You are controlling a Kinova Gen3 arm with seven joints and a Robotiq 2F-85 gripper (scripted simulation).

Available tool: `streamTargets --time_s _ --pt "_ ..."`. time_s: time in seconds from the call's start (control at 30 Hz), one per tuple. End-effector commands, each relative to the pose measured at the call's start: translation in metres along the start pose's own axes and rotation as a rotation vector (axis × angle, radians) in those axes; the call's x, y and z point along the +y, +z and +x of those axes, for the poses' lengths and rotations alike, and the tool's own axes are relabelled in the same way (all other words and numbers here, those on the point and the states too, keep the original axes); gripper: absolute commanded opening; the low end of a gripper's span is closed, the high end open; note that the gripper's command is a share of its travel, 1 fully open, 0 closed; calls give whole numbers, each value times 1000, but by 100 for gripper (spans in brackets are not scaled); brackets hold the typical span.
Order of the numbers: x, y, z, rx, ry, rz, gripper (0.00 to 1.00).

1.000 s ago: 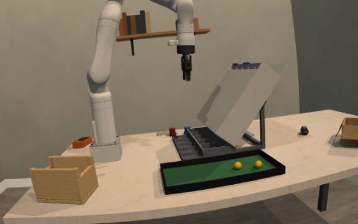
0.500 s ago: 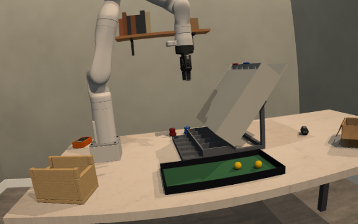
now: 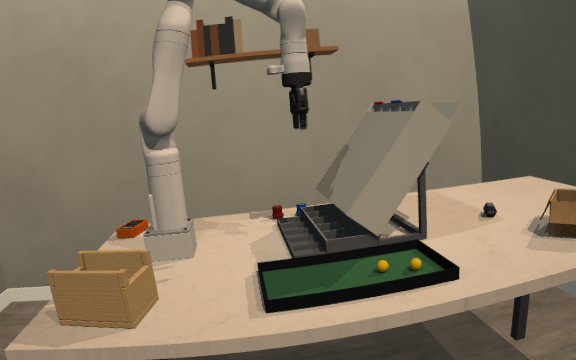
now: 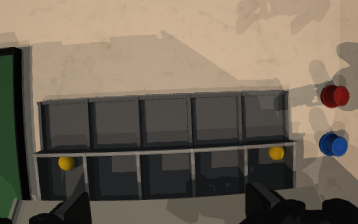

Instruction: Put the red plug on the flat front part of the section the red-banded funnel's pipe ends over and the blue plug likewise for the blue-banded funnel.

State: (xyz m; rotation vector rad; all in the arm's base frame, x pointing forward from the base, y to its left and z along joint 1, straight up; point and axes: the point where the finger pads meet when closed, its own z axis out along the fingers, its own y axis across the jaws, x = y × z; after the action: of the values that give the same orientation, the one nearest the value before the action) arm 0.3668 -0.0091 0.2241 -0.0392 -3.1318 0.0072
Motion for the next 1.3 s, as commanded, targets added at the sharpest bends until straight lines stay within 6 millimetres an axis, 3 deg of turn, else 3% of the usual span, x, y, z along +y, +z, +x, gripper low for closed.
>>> streamTargets --time_s 0.0,0.83,0.87,1.27 --pt "0 0 0 -1 1 0 100" --pt "0 0 0 -1 0 0 100" --pt "0 0 0 -1 0 0 50" --pt "0 0 0 -1 0 0 50"
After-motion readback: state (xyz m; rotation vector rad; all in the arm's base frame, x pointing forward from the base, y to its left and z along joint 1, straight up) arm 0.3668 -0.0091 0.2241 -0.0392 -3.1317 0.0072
